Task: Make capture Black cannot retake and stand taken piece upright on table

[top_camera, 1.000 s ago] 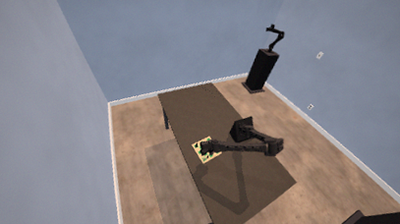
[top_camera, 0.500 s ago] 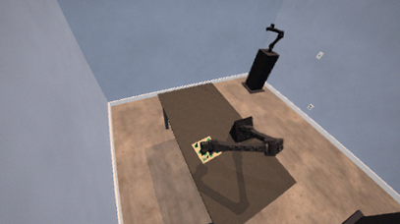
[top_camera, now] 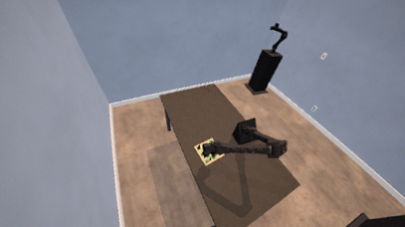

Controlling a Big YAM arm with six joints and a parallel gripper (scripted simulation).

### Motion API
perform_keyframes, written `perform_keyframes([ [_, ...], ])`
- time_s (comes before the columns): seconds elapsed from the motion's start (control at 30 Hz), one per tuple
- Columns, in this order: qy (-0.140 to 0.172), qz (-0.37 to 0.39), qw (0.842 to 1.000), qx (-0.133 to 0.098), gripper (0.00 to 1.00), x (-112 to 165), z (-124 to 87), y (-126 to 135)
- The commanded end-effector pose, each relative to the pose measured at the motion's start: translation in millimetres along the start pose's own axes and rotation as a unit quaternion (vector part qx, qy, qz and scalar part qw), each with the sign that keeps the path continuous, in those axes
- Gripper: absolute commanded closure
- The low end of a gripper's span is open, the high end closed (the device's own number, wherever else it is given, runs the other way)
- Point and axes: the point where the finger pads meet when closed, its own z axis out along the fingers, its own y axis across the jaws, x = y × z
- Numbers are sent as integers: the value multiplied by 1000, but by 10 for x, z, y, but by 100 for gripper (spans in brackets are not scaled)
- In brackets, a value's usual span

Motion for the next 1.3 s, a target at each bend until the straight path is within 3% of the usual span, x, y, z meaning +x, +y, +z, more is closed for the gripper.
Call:
perform_keyframes([
  [0.0, -5, -5, 1000, 3, 64, -29, -8, 59],
  [0.13, -8, 3, 1000, 4, 64, -22, -43, 9],
  [0.6, 2, 3, 1000, 0, 64, 1, 204, 6],
  [0.7, -5, 8, 1000, 2, 64, -15, 158, -48],
  [1.13, 2, 3, 1000, 0, 64, 4, 425, 6],
  [1.27, -8, 7, 1000, 2, 64, -40, 379, -49],
])
